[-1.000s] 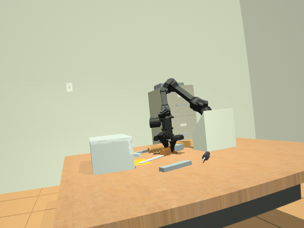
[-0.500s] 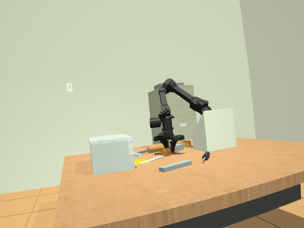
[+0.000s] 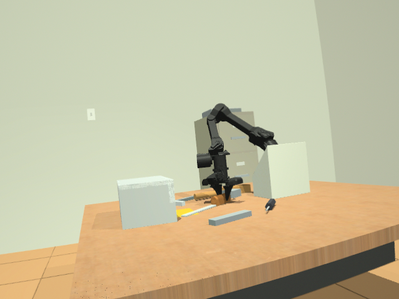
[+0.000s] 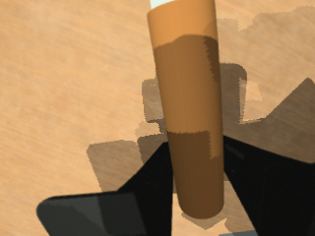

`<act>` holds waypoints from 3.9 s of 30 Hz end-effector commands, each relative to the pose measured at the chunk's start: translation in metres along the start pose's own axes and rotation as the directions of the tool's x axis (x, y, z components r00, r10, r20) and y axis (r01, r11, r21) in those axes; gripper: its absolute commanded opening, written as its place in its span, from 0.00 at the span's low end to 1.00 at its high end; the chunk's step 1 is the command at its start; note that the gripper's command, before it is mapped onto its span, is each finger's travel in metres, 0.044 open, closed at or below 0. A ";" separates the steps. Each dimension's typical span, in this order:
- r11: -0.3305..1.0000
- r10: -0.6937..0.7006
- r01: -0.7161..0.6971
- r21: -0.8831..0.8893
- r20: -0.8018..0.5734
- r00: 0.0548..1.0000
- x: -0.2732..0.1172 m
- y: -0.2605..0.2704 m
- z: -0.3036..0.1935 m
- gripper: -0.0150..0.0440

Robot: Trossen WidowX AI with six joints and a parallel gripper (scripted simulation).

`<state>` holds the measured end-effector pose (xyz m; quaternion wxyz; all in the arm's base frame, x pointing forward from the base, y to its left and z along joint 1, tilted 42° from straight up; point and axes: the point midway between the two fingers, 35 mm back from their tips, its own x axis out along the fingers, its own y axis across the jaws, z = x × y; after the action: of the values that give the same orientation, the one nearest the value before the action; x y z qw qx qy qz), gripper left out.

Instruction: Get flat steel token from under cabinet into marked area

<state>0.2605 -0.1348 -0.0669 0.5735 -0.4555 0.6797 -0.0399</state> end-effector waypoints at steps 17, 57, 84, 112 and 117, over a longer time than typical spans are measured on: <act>1.000 0.001 -0.001 0.000 0.005 1.000 -0.001 0.017 0.019 0.25; 1.000 0.003 -0.003 0.001 0.007 1.000 -0.001 0.054 0.052 0.25; 1.000 0.004 -0.004 0.001 0.008 1.000 -0.002 0.087 0.064 0.25; 1.000 0.005 -0.005 0.001 0.009 1.000 -0.002 0.122 0.075 0.25; 1.000 0.005 -0.005 0.001 0.009 1.000 -0.002 0.127 0.076 0.25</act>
<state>0.2504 -0.0278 -0.1615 0.5756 -0.4540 0.6791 -0.0374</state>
